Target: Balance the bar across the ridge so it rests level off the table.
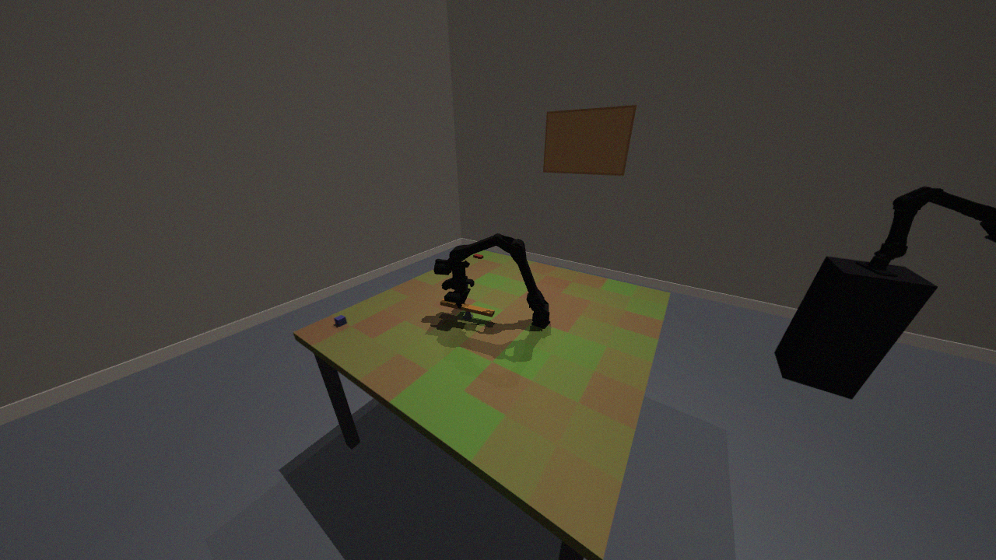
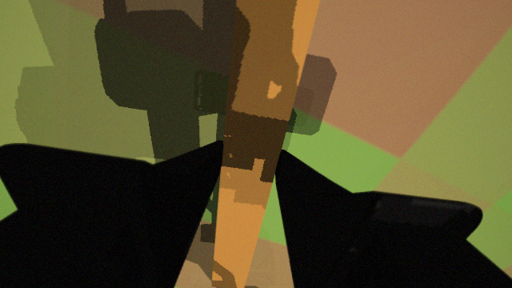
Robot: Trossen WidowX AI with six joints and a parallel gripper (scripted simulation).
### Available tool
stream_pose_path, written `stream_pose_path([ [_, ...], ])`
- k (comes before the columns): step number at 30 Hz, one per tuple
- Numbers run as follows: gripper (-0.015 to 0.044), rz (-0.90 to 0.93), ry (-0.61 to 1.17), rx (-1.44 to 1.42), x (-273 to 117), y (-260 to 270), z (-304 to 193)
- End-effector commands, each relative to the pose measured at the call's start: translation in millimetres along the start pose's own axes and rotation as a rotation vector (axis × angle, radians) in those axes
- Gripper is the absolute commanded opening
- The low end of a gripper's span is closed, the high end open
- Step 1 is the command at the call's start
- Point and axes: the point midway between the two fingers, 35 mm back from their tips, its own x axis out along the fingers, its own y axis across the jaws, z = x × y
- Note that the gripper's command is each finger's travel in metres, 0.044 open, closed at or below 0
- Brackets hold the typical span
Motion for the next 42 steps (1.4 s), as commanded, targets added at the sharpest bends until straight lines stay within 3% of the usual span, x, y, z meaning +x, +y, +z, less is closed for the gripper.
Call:
stream_pose_path([
  [1,0.0,-0.002,0.005,0.005,2.0,-0.3,-1.3],
  [42,0.0,-0.002,0.005,0.005,5.5,-0.3,-1.6],
])
